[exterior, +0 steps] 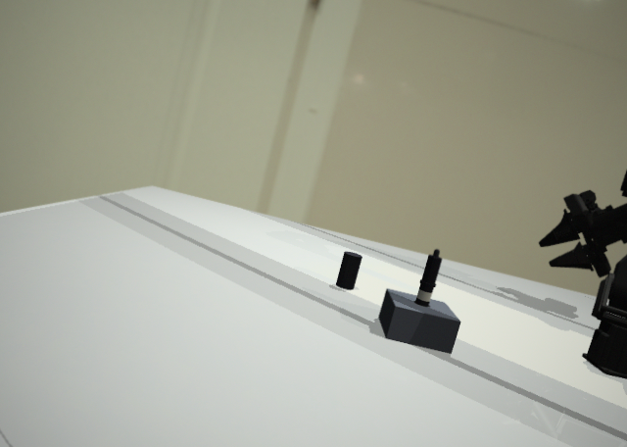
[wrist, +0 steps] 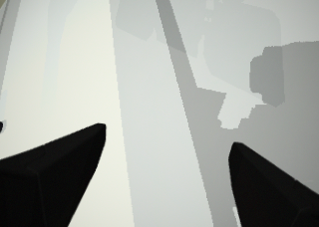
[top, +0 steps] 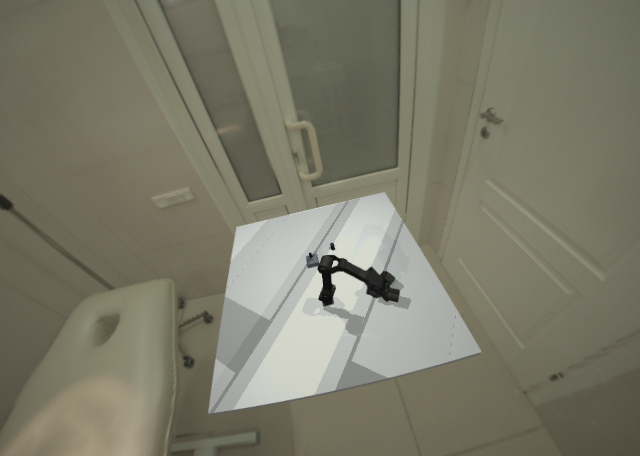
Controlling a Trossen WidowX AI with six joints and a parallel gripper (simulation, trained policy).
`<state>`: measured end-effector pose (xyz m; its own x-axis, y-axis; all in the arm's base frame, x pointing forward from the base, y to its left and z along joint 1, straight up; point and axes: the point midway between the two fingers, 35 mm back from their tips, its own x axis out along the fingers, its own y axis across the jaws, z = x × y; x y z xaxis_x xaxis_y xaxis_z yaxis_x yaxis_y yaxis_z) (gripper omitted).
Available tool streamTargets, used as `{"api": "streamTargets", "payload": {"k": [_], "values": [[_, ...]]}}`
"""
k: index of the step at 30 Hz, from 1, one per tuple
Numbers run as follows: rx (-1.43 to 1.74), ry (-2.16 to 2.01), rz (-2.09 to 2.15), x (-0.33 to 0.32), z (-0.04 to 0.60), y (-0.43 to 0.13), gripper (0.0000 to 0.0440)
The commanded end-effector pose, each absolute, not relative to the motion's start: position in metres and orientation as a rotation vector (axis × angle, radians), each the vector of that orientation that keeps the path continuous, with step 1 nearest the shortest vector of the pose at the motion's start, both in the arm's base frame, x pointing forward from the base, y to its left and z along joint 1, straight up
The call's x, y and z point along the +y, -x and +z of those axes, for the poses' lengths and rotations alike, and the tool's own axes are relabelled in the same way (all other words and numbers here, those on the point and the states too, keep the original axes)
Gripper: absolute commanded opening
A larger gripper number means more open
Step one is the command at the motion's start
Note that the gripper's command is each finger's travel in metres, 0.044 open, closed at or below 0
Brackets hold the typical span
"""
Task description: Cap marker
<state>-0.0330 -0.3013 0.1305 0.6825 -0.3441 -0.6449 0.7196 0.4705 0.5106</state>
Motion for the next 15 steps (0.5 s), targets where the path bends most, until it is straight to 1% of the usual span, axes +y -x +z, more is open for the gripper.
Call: {"api": "streamTargets", "payload": {"k": [1, 15], "values": [[0.530, -0.830, -0.672, -0.305, 0.131, 0.032, 0.0301], [0.635, -0.768, -0.615, -0.316, 0.127, 0.023, 0.0308]]}}
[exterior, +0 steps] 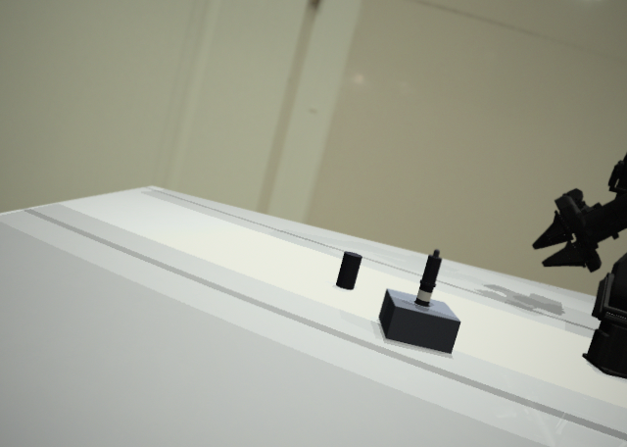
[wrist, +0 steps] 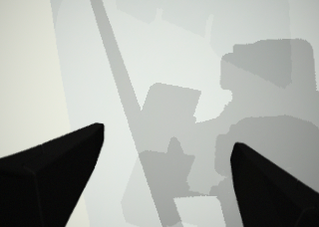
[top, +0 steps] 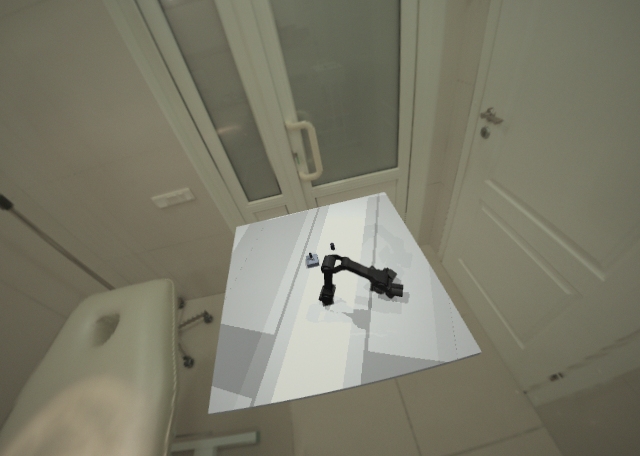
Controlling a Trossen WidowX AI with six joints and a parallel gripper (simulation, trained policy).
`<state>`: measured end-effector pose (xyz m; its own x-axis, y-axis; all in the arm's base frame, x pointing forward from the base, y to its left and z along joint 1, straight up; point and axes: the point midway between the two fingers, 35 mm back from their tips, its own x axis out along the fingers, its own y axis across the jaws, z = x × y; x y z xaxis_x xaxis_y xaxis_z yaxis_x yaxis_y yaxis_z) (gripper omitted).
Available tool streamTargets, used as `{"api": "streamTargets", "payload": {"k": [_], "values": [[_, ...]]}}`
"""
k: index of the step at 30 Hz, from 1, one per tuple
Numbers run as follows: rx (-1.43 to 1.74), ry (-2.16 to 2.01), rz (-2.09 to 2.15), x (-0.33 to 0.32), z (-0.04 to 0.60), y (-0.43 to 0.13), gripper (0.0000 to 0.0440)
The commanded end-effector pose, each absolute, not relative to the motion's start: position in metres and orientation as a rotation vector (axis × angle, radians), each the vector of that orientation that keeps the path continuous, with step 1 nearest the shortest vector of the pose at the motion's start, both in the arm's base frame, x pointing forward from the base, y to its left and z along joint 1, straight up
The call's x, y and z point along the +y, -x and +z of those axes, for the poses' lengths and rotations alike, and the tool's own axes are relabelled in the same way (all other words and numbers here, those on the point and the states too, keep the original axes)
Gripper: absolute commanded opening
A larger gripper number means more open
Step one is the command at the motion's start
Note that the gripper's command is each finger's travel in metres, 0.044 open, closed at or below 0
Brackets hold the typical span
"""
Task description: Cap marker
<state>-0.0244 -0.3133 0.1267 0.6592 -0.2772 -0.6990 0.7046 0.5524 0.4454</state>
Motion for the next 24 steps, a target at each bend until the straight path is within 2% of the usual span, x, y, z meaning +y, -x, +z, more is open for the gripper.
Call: {"api": "streamTargets", "payload": {"k": [1, 24], "values": [[0.642, -0.764, -0.611, -0.317, 0.126, 0.023, 0.0308], [0.795, -0.671, -0.518, -0.332, 0.117, 0.005, 0.0307]]}}
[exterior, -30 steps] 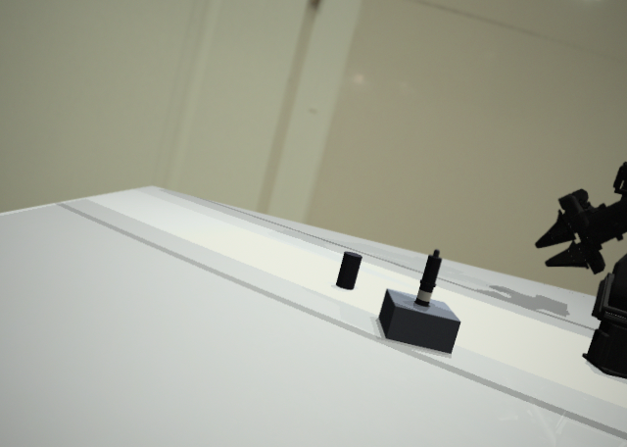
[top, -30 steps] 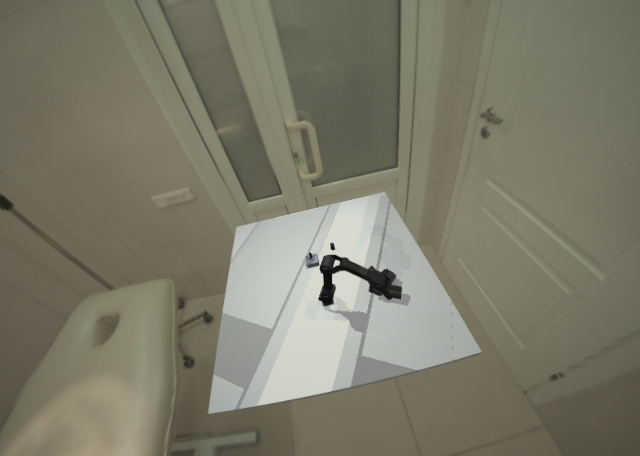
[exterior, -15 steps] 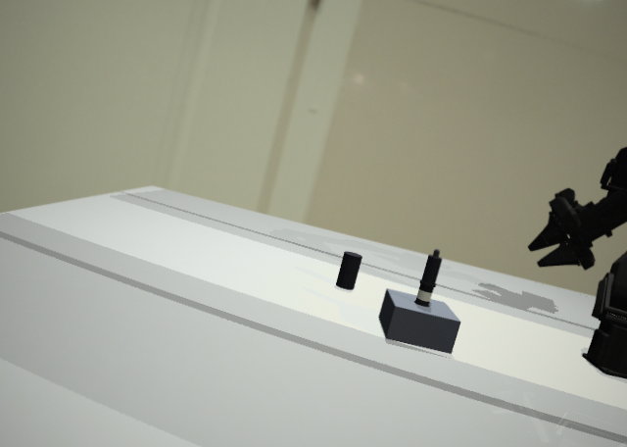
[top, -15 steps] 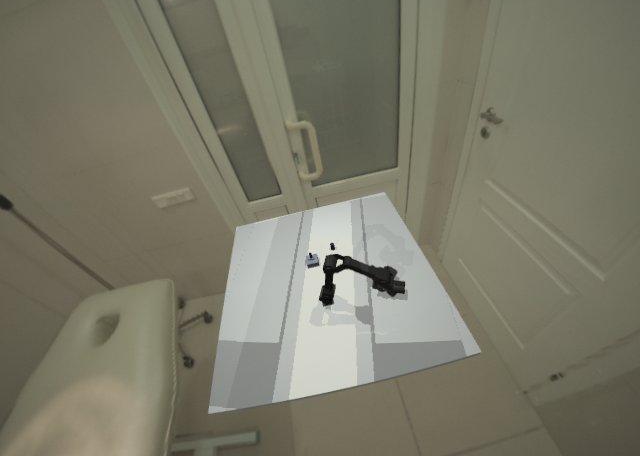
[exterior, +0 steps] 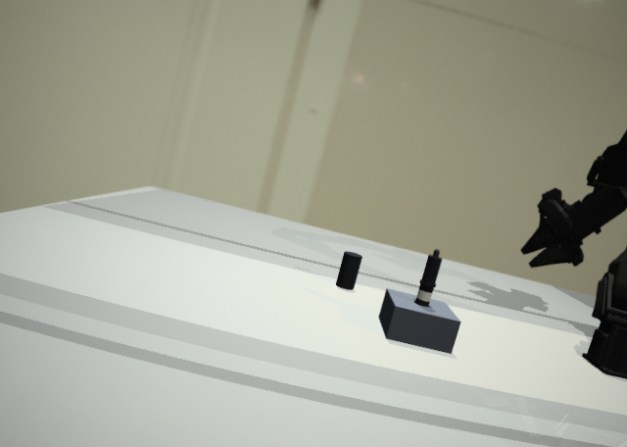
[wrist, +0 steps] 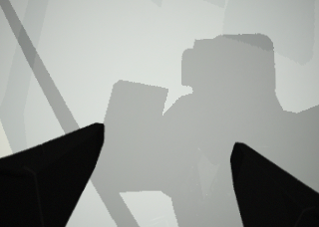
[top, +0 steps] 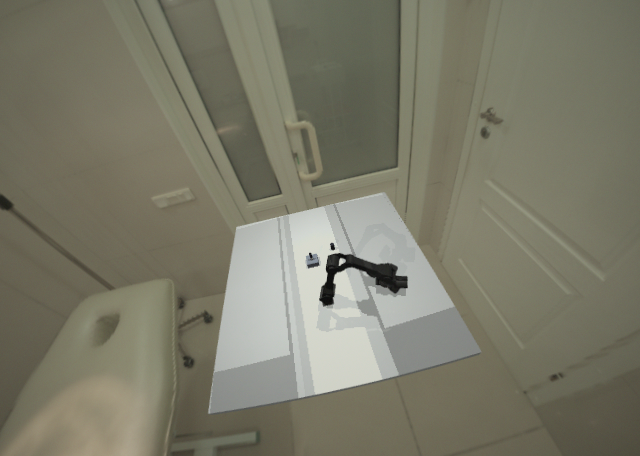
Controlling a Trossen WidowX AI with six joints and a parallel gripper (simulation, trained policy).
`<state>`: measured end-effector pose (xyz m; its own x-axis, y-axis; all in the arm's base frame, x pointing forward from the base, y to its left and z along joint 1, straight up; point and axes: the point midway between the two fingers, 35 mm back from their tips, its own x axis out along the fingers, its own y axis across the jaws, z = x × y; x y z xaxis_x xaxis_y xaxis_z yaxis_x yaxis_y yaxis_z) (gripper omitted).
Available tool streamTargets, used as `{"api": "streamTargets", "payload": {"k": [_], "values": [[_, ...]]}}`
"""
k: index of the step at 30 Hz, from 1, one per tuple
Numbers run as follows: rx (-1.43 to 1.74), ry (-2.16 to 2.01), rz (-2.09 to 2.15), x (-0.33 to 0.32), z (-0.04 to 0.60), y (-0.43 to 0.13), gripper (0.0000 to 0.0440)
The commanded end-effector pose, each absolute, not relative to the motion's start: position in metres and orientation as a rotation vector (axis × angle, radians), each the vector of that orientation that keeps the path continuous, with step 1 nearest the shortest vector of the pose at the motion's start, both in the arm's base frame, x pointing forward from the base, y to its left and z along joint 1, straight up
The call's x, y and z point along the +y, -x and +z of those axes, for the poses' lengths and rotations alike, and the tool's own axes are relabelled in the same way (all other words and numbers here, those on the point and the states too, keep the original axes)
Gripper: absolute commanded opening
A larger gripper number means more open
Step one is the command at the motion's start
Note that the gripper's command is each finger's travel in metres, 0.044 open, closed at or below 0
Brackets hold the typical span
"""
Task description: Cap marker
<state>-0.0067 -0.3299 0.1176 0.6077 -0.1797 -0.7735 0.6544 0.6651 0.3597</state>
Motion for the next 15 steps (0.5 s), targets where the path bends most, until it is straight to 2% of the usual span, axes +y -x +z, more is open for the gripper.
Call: {"api": "streamTargets", "payload": {"k": [1, 15], "values": [[0.801, -0.667, -0.514, -0.333, 0.117, 0.004, 0.0307], [0.883, -0.615, -0.464, -0.341, 0.112, -0.008, 0.0306]]}}
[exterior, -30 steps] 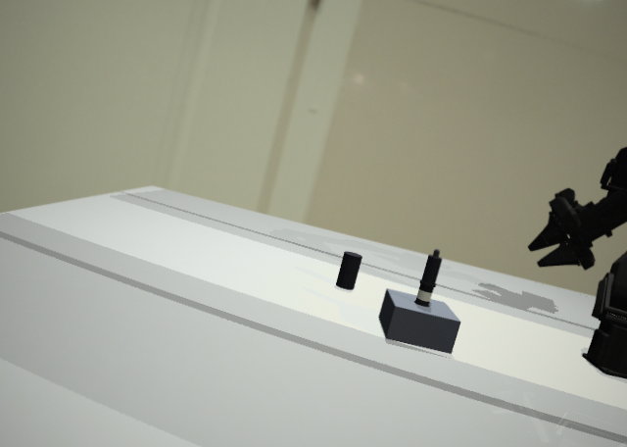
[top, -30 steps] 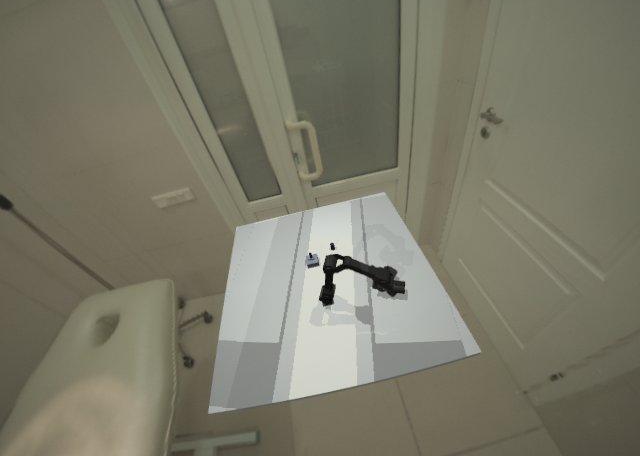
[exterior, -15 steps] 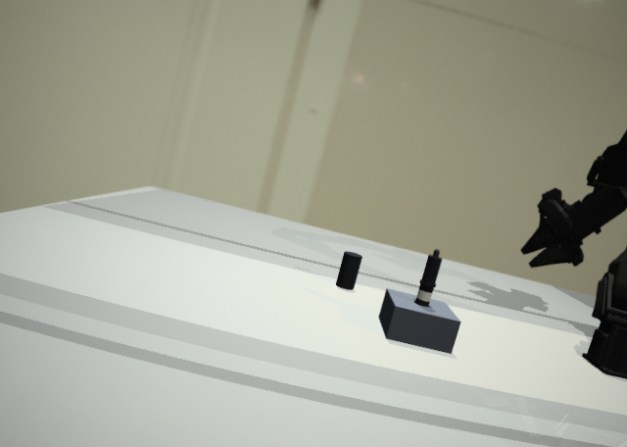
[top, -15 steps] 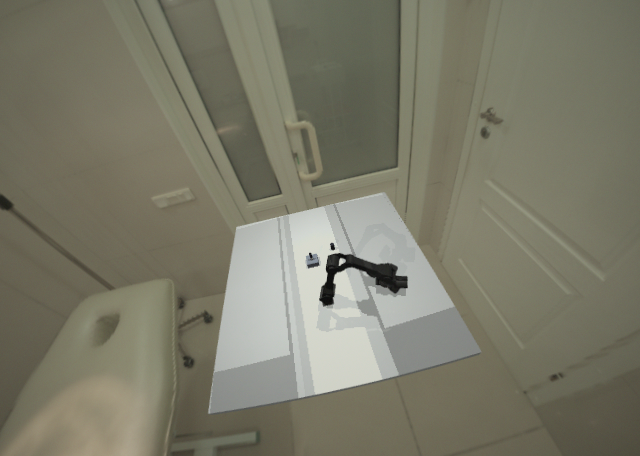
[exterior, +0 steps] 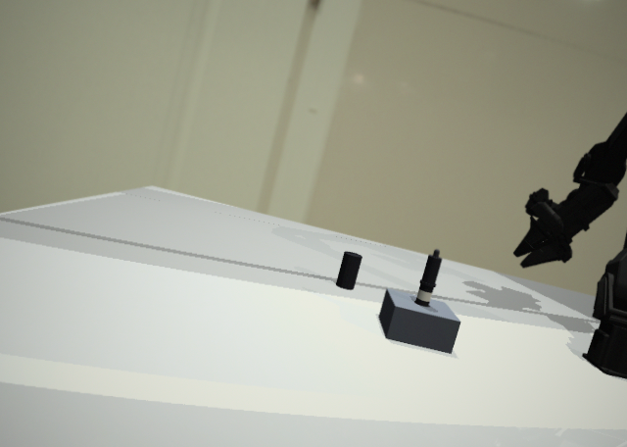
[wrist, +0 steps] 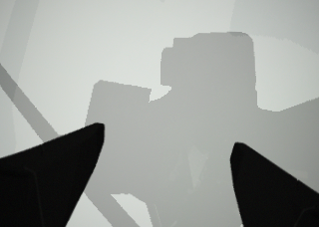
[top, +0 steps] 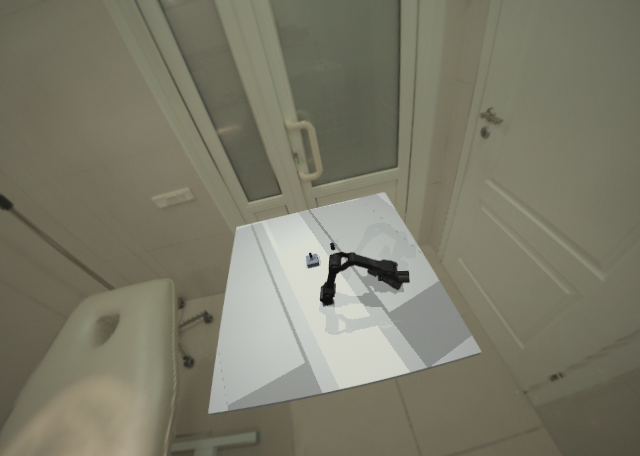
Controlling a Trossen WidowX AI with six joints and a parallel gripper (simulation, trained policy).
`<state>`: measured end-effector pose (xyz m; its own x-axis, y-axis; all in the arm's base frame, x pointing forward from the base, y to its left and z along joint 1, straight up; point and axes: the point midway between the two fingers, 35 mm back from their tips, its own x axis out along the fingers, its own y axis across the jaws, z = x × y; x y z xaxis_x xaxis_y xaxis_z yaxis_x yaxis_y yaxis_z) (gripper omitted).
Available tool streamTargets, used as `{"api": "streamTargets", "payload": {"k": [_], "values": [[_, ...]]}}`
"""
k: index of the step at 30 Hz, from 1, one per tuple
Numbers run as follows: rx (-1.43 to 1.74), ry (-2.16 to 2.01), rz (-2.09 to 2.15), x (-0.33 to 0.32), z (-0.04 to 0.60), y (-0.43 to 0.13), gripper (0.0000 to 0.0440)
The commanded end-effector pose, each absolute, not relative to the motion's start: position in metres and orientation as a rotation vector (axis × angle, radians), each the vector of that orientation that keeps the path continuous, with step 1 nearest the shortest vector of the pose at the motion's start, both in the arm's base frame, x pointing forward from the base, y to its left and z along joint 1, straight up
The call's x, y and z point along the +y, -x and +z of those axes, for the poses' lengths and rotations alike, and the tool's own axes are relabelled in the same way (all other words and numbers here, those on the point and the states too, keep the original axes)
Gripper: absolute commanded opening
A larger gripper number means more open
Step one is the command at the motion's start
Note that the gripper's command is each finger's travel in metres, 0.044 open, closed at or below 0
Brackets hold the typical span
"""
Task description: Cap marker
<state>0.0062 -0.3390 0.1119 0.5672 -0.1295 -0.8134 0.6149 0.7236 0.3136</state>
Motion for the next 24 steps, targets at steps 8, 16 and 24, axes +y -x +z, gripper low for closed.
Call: {"api": "streamTargets", "payload": {"k": [8, 16, 24], "values": [[0.927, -0.586, -0.438, -0.346, 0.109, -0.015, 0.0306], [0.969, -0.558, -0.414, -0.350, 0.107, -0.023, 0.0305], [1.010, -0.531, -0.393, -0.354, 0.105, -0.032, 0.0305]]}}
